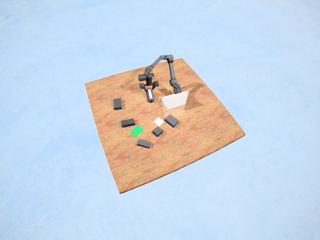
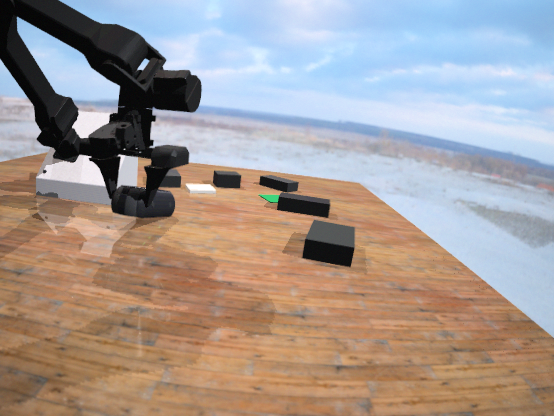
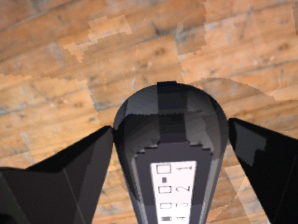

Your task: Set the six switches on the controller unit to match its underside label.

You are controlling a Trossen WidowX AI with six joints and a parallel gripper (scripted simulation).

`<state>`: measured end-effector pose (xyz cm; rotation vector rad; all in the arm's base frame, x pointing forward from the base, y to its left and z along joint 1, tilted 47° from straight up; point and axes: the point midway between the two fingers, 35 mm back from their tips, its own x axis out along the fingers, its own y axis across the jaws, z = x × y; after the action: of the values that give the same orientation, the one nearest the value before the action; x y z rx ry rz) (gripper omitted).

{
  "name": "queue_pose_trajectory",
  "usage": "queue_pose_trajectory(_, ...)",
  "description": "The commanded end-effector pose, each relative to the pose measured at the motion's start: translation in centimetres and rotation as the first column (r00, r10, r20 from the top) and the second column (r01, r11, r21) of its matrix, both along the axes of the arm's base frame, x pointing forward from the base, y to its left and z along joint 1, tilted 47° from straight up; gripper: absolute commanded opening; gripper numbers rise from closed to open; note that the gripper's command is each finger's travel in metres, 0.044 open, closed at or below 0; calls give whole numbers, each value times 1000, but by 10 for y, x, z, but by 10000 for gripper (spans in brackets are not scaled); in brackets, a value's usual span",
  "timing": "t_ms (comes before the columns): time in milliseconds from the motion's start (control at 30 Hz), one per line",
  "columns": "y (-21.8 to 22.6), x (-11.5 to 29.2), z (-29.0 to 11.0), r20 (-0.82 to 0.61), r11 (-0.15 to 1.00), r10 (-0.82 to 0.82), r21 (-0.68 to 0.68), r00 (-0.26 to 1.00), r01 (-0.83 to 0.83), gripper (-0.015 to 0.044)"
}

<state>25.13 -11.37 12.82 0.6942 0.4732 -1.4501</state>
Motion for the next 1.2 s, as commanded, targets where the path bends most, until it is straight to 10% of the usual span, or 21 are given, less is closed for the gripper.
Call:
queue_pose_trajectory(0,5,1,1,2,1000,4,2,1000,-5,336)
queue_pose_trajectory(1167,33,1,6,1,1000,5,4,1000,-5,336)
